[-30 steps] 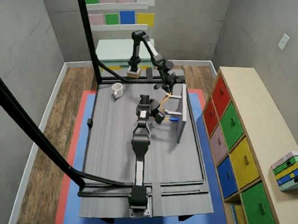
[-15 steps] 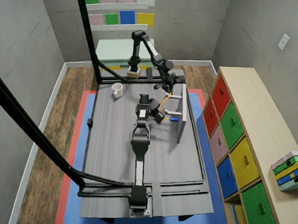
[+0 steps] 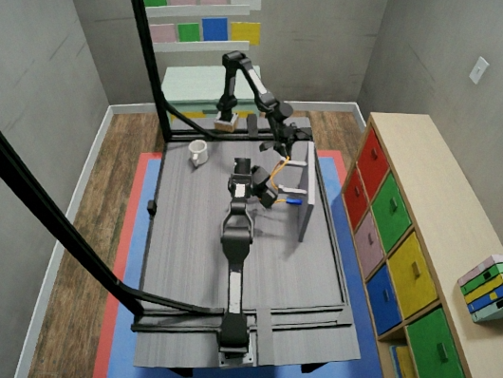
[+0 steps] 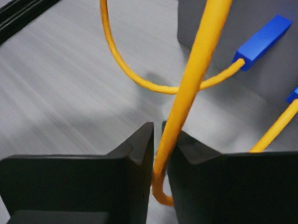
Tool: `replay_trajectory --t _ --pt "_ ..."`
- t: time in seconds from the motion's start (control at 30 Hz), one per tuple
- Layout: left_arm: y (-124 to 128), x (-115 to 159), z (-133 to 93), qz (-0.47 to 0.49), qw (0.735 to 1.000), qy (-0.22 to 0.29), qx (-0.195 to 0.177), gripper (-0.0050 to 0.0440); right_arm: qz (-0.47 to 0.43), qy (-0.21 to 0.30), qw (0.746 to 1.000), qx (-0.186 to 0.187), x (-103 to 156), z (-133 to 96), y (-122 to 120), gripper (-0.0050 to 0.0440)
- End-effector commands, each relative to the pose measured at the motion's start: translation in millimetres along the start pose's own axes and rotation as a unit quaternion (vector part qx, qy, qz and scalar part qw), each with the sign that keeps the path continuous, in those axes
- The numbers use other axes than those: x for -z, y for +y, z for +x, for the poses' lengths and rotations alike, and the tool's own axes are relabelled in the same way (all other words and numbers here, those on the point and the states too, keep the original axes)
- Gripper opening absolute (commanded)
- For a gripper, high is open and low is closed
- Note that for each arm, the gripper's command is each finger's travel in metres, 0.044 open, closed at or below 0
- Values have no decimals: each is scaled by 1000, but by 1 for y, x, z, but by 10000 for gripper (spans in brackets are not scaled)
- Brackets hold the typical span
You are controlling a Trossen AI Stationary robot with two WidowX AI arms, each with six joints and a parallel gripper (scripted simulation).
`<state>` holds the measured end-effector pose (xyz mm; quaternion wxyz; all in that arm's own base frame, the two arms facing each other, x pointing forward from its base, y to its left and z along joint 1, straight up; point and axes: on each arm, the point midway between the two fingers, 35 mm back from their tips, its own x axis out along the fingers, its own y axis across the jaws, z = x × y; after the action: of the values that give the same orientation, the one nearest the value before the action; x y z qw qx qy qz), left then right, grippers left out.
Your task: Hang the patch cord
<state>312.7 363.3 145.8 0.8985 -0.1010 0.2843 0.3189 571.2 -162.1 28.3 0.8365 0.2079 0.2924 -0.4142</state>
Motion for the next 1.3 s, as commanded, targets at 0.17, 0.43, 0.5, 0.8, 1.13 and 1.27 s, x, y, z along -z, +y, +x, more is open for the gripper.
replay_trajectory --t 0.17,0.43,0.5,0.8,1.13,1.27 --pt "1 -12 -7 3 1000 -16 -2 40 20 -24 999 -12 -32 -23 10 25" --pt "1 -12 -7 3 1000 -16 -2 40 22 -21 1000 -4 -32 -25 8 25" --pt "1 -12 -7 3 1000 -16 -2 40 22 -21 1000 -3 -32 -26 8 25" --pt "1 -12 -7 3 1000 -16 -2 40 23 -19 1000 4 -32 -28 8 25" --pt "1 -12 -7 3 1000 -16 -2 40 25 -17 999 12 -33 -30 6 25" --pt "1 -12 -7 3 1000 -16 -2 40 25 -16 999 15 -33 -31 6 25"
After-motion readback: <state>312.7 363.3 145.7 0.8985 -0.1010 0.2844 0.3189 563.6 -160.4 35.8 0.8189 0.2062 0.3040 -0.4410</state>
